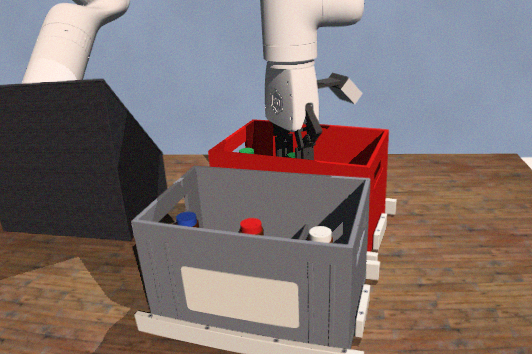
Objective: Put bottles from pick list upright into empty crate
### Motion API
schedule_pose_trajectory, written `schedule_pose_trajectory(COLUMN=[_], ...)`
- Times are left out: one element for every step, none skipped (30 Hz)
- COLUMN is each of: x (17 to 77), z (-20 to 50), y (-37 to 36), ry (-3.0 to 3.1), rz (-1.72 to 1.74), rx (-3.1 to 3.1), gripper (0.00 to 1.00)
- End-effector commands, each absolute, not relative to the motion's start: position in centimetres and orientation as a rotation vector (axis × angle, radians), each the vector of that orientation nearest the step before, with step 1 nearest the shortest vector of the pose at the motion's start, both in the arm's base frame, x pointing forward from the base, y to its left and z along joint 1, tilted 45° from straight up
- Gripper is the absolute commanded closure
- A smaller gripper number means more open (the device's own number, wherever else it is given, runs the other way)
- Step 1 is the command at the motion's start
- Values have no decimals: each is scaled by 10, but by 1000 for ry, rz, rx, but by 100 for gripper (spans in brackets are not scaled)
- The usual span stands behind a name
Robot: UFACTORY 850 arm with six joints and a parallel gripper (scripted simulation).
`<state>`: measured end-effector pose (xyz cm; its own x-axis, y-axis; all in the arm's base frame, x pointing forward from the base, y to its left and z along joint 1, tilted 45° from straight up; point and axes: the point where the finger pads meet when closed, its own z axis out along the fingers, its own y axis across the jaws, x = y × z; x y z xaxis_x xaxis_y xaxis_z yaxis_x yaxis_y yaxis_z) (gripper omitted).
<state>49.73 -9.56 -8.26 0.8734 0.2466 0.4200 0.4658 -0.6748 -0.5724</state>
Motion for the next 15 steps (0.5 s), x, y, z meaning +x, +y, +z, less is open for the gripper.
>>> schedule_pose_trajectory(x=[497,496,496,496,495,495,494,494,494,493,493,492,492,492,491], z=[-77,-75,-73,-71,-69,-67,-65,-63,-62,-60,-58,-56,-54,-52,-50], y=[-102,-104,-105,-107,-109,-111,-113,-115,-117,-118,-120,-122,-124,-126,-128], ry=[-511,-511,-511,-511,-511,-511,-511,-511,-511,-511,-511,-511,-511,-511,-511], rz=[-405,-405,-405,-405,-405,-405,-405,-405,-405,-405,-405,-405,-405,-405,-405], rx=[-2335,-2335,-2335,-2335,-2335,-2335,-2335,-2335,-2335,-2335,-2335,-2335,-2335,-2335,-2335], gripper=[35,35,35,35,35,35,35,35,35,35,35,35,35,35,35])
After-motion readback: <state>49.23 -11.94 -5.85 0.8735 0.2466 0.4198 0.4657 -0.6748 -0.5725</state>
